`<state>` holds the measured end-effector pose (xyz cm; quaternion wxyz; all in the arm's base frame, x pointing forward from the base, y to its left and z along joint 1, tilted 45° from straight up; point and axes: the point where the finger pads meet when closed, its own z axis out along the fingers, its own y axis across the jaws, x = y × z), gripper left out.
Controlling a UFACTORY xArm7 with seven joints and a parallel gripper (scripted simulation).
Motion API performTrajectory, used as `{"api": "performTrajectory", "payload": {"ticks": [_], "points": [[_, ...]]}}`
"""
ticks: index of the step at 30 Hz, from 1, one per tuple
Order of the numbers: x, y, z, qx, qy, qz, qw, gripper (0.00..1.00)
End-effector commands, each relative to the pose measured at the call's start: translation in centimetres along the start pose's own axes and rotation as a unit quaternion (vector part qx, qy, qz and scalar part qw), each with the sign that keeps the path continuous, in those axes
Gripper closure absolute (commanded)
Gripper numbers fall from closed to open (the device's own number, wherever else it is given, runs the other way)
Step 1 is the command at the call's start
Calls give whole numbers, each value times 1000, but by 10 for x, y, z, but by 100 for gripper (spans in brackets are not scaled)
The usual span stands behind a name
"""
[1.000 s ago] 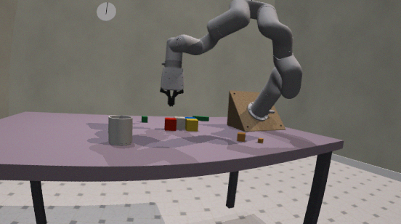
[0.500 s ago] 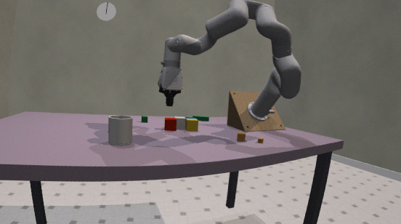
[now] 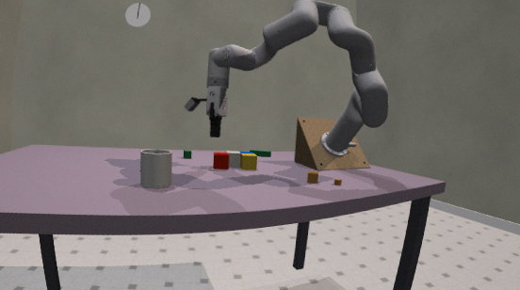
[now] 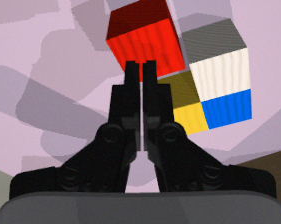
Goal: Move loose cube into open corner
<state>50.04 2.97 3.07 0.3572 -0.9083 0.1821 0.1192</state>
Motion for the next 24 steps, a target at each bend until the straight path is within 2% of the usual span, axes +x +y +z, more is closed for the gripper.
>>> {"api": "performTrajectory", "payload": {"ticks": [1,6,12,14,15,18,24], "points": [[6,-1,-3,6,5,-139,990,100],[13,-4,-3,3,5,-277,961,100],[19,-7,-2,-1,5,-436,900,100],[19,-7,-2,-1,5,-436,900,100],[20,-8,-2,-2,5,-509,861,100],[22,-9,-2,-3,4,-560,829,100],[25,-11,-2,-3,3,-692,722,100]]}}
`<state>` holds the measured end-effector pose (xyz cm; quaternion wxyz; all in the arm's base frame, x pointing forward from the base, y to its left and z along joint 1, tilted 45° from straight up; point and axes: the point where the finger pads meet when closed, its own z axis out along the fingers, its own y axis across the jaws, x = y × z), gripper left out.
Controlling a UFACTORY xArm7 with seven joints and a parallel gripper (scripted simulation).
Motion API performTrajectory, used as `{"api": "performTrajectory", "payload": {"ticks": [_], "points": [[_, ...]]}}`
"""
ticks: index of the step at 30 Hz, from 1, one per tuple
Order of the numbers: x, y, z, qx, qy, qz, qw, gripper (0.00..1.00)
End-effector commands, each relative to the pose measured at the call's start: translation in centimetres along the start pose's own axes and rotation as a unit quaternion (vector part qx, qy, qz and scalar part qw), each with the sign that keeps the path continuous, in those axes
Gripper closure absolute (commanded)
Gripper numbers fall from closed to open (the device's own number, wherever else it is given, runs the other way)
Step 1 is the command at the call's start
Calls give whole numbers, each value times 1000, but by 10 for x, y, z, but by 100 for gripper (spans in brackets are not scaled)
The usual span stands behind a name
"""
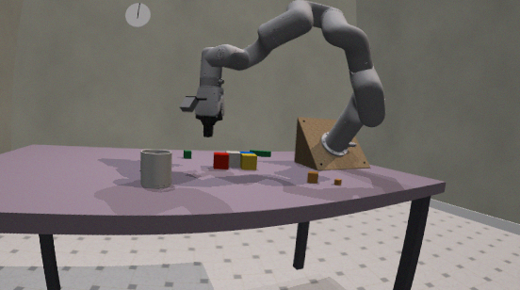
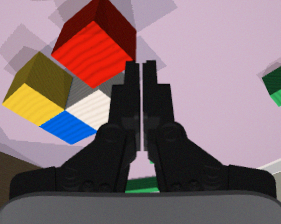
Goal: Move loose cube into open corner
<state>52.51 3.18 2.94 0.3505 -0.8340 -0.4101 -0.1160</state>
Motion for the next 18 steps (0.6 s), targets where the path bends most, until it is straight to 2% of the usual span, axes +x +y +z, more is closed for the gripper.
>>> {"api": "performTrajectory", "payload": {"ticks": [1,5,7,8,18], "points": [[2,3,-2,-3,9,-139,990,100],[3,4,-2,-4,13,-249,968,100],[3,4,-2,-4,13,-249,968,100],[3,4,-2,-4,16,-297,955,100],[3,4,-2,-4,16,-306,952,100]]}}
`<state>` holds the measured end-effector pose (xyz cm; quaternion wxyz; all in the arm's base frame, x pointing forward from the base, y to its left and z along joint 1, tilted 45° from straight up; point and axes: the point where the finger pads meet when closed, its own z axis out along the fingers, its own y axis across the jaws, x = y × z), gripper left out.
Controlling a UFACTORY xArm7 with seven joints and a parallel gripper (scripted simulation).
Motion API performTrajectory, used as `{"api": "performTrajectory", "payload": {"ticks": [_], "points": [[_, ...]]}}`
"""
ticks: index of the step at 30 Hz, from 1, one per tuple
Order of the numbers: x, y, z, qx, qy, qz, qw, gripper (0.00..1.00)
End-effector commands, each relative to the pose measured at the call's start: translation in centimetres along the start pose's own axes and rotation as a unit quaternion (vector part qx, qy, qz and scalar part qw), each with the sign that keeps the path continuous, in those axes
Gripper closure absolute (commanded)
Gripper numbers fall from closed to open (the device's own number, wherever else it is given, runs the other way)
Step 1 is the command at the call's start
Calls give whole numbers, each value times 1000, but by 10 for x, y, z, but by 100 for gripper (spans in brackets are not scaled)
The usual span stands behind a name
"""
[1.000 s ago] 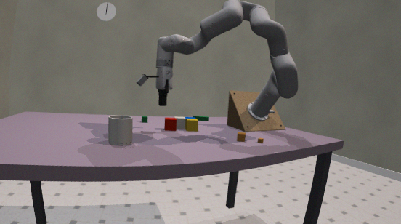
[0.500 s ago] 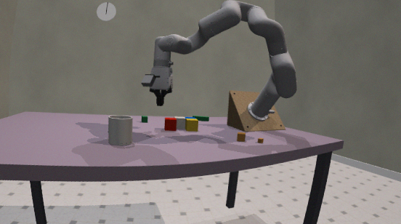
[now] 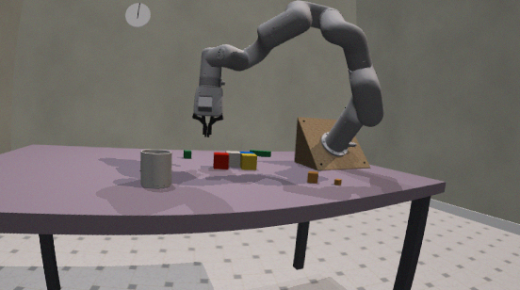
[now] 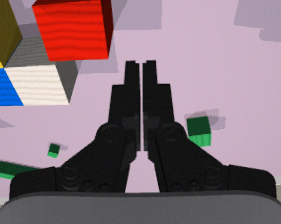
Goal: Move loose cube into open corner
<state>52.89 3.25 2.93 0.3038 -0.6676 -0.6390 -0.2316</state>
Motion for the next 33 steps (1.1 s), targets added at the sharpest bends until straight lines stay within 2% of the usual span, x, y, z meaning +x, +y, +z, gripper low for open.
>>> {"api": "performTrajectory", "payload": {"ticks": [1,12,23,33], "points": [[-1,1,-2,-3,-1,-1,1000,100],[-1,1,-1,-3,-1,-1,1000,100],[-1,1,11,-3,-1,-1,1000,100],[0,2,36,-3,-1,-1,1000,100]]}}
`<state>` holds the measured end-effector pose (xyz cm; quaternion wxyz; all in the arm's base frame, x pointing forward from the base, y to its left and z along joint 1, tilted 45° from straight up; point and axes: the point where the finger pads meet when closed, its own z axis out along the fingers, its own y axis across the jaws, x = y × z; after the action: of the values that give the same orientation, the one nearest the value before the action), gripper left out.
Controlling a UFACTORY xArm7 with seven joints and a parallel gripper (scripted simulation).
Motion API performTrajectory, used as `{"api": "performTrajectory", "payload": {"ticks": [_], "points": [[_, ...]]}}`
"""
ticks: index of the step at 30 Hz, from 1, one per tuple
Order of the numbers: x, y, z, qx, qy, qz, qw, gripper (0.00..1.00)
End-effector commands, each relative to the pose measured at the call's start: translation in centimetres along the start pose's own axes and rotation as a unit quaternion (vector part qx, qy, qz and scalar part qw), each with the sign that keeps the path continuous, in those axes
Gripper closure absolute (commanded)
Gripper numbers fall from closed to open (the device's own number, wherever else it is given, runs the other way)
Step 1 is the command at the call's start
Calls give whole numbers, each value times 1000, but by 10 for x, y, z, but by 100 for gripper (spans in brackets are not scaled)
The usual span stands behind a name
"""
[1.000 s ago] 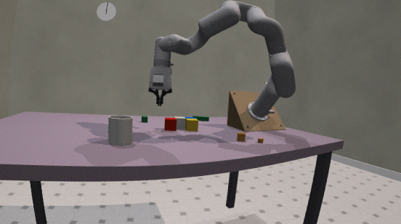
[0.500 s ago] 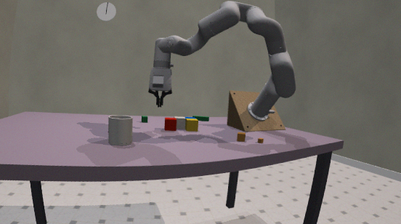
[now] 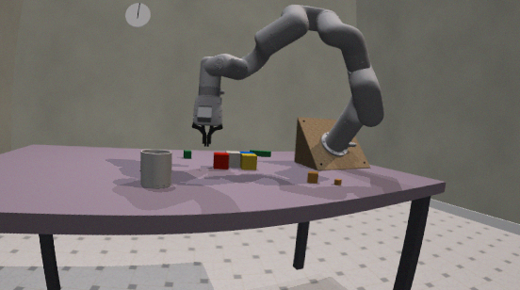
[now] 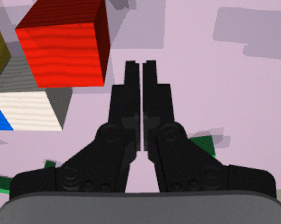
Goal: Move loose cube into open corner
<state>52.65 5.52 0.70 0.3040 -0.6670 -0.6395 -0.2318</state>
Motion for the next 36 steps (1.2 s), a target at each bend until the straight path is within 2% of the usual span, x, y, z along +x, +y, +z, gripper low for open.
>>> {"api": "performTrajectory", "payload": {"ticks": [1,21,36], "points": [[-1,2,7,-3,-1,0,1000,100],[-1,2,56,-3,-1,0,1000,100],[-1,3,66,-3,-1,0,1000,100]]}}
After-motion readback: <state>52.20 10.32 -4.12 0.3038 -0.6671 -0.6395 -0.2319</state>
